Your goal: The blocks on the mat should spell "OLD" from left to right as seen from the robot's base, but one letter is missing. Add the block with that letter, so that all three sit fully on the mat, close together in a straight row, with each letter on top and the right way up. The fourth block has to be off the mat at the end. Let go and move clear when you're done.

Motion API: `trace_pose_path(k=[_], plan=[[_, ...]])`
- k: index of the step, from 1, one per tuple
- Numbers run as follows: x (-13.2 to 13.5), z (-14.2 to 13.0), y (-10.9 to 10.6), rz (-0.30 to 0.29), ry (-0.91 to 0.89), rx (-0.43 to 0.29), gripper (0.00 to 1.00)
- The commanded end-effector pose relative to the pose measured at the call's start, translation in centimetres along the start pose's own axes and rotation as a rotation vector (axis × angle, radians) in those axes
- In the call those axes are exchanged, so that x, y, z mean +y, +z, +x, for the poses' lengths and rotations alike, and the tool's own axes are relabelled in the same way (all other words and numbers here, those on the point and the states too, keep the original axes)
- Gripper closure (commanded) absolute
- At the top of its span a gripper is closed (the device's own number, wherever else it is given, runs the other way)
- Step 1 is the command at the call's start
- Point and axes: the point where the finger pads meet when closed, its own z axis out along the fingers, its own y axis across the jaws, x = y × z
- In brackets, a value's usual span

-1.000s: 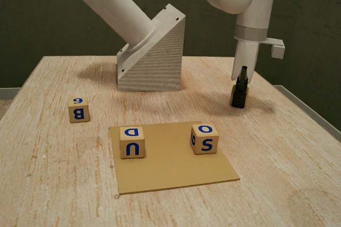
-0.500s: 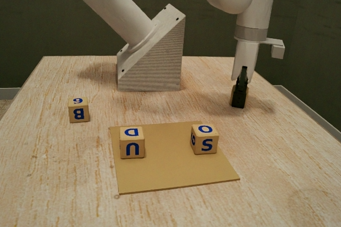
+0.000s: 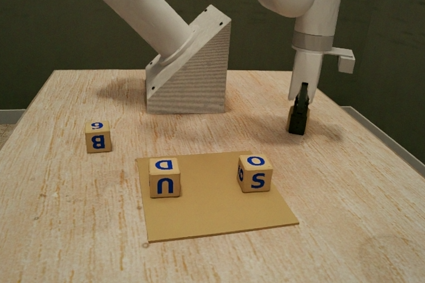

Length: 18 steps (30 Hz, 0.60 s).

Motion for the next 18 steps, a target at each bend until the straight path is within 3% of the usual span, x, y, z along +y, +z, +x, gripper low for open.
trace_pose_path(k=[1,10,18], plan=[[0.0,0.1,-0.1,0.000,0.000,0.002,0.59],[0.0,0.1,-1.6,0.000,0.000,0.002,0.59],[0.0,0.1,-7.4,0.000,0.000,0.002,0.59]])
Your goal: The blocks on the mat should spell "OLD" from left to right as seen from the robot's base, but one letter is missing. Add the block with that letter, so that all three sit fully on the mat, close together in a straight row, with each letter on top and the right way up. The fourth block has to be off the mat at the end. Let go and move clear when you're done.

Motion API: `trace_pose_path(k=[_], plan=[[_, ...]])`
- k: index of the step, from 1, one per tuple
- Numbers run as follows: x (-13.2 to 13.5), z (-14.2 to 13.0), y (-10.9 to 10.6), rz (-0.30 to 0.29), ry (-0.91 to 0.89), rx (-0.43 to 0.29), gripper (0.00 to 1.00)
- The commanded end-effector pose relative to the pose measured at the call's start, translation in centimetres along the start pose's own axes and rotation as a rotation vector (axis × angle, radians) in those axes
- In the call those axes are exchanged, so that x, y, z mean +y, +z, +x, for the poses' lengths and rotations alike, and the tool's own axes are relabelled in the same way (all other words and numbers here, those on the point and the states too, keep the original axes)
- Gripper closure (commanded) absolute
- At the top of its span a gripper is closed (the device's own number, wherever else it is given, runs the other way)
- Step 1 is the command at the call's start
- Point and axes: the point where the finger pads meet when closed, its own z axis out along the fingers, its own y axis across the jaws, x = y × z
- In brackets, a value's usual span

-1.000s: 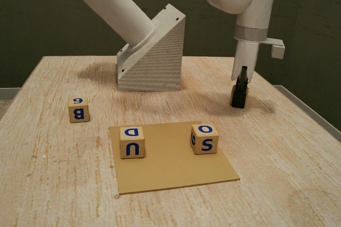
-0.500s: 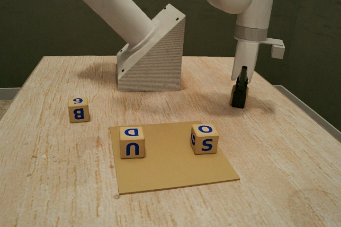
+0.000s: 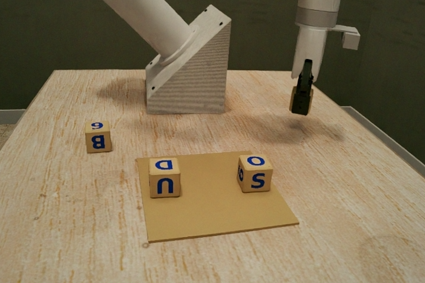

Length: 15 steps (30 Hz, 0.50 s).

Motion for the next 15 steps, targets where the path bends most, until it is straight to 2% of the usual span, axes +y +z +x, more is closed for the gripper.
trace_pose_path(k=[1,6,15], plan=[[0.0,0.1,-3.7,0.000,0.000,0.005,0.59],[0.0,0.1,-5.6,0.000,0.000,0.005,0.59],[0.0,0.1,-5.7,0.000,0.000,0.005,0.59]])
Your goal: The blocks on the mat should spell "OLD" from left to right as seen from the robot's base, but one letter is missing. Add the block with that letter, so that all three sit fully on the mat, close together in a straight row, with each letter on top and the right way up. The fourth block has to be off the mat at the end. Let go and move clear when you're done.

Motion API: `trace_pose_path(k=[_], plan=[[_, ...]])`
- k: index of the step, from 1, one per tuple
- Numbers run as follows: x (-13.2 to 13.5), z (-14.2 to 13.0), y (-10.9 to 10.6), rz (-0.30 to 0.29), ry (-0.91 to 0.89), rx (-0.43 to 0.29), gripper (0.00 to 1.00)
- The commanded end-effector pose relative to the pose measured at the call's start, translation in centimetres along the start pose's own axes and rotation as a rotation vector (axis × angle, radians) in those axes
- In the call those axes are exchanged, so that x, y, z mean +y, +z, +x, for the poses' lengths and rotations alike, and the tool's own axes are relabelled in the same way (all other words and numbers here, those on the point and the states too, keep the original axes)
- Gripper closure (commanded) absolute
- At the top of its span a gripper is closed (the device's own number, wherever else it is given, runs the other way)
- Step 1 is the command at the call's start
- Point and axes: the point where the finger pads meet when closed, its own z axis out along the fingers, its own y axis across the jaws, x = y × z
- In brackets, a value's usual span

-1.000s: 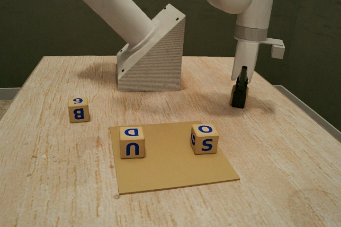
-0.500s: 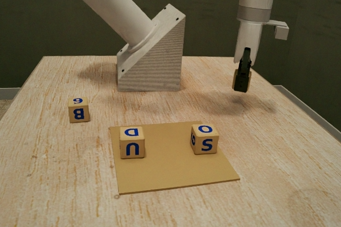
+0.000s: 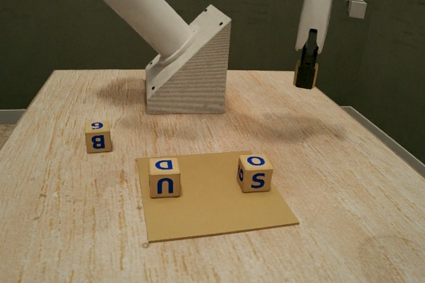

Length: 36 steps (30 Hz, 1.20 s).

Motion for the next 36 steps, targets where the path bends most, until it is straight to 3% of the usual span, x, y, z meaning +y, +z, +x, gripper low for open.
trace_pose_path(k=[1,11,36], plan=[[0.0,0.2,-0.3,0.000,0.000,0.006,0.59],[1.2,0.0,-0.1,-0.003,0.106,0.000,0.59],[9.6,-2.0,0.8,-0.027,0.840,-0.023,0.59]])
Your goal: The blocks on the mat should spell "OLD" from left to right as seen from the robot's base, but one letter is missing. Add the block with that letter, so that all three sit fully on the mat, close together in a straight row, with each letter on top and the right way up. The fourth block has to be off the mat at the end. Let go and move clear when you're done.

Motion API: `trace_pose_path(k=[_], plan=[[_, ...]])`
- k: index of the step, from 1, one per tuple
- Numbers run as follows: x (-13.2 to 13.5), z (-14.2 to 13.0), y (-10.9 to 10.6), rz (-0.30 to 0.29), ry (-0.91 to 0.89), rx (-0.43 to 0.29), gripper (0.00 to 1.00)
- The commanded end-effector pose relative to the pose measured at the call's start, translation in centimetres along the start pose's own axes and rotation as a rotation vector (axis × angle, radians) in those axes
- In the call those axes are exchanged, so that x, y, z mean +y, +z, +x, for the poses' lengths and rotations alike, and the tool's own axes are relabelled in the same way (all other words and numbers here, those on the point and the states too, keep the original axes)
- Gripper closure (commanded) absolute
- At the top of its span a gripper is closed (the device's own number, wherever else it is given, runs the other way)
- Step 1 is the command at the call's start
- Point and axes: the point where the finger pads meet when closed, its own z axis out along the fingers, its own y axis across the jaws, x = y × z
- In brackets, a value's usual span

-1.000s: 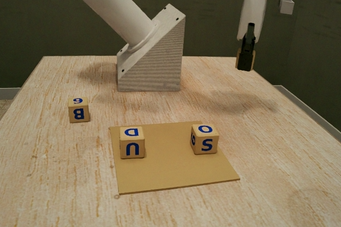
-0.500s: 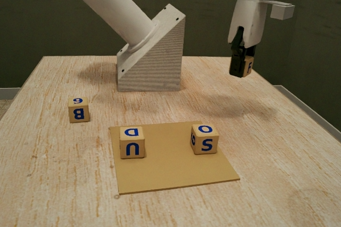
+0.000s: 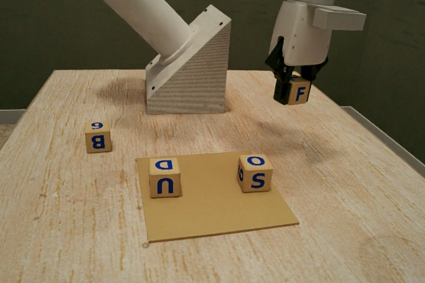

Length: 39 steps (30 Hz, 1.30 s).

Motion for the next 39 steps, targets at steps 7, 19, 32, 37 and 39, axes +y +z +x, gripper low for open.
trace_pose_path(k=[7,19,32,37,39], plan=[[3.2,1.6,0.0,-0.004,0.312,0.004,0.59],[6.6,3.0,0.0,-0.004,0.636,0.003,0.59],[10.4,4.2,-0.2,0.002,0.988,0.003,0.59],[12.0,4.7,-0.3,0.006,1.134,0.002,0.59],[12.6,4.8,-0.3,0.008,1.192,0.002,0.59]])
